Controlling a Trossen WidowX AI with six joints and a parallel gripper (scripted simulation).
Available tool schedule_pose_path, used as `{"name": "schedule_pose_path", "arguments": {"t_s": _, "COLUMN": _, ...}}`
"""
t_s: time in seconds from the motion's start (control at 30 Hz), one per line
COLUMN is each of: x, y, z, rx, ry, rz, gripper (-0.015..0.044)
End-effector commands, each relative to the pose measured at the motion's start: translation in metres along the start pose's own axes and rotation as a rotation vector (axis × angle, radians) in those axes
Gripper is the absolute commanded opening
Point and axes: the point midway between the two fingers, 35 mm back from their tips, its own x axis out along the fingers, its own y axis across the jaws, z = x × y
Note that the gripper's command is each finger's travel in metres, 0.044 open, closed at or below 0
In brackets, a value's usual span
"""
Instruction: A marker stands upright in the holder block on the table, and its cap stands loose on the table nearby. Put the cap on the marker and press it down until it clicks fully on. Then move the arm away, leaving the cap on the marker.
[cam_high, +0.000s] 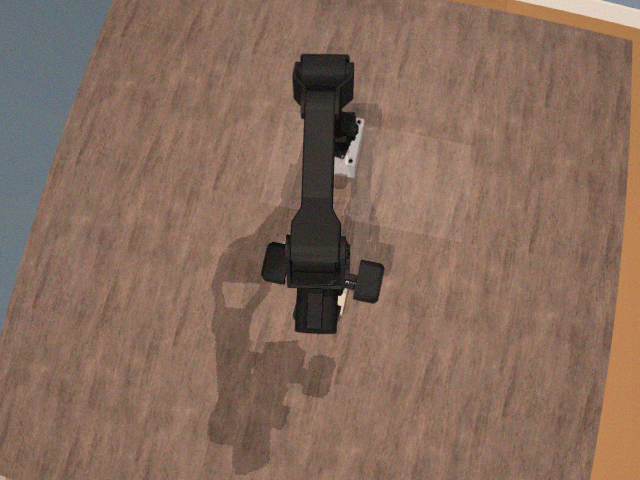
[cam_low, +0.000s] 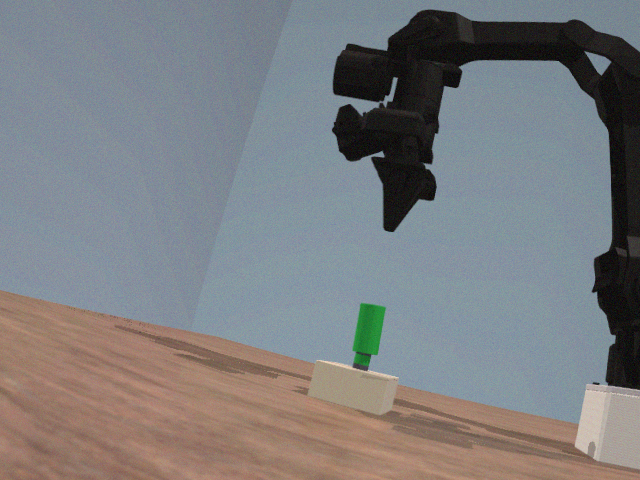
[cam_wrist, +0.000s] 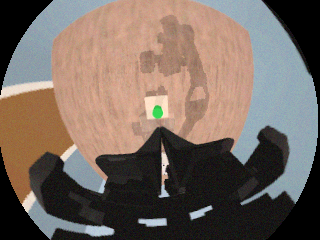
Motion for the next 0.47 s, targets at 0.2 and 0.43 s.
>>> {"name": "schedule_pose_path", "arguments": {"t_s": 0.2, "x": -0.0067, "y": 0.0, "z": 0.0007, "rx": 0.001, "ry": -0.009, "rz": 0.002, "gripper": 0.021}}
{"name": "schedule_pose_path", "arguments": {"t_s": 0.43, "x": -0.0067, "y": 0.0, "z": 0.0007, "rx": 0.001, "ry": -0.009, "rz": 0.002, "gripper": 0.0394}}
